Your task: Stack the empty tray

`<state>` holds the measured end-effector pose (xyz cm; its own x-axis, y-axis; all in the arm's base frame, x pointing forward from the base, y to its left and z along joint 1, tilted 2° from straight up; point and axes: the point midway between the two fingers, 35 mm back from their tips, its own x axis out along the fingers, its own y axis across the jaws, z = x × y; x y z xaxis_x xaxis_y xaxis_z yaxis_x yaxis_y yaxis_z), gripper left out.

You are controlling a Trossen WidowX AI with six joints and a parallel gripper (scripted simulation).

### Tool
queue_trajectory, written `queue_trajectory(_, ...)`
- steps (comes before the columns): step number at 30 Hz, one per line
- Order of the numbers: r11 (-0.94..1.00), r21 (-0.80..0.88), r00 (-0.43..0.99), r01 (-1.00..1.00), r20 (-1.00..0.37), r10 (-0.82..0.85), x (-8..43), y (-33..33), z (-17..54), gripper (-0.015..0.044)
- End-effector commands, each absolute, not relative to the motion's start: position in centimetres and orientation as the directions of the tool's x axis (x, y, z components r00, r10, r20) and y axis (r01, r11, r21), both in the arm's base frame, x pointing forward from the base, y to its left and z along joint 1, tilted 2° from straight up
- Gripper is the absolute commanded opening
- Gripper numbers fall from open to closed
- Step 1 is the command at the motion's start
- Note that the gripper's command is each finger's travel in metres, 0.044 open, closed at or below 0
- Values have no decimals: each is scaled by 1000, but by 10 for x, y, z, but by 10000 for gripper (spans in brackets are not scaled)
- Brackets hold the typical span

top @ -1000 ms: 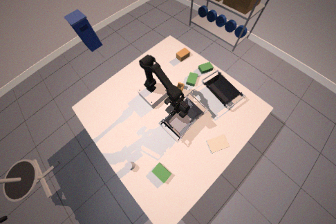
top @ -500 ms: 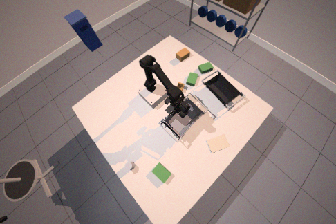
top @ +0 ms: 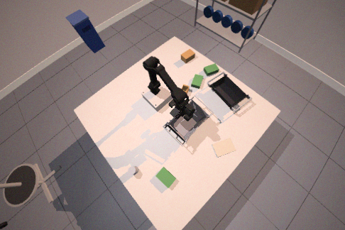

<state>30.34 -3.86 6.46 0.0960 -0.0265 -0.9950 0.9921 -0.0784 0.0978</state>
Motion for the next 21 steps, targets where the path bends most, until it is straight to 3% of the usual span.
queue_trajectory(1, -77, 69, 68, 995, -997, -24, 297, -38, 55, 0)
queue_trajectory(21, -77, 56, 55, 995, -998, -23, 293, -38, 50, 0)
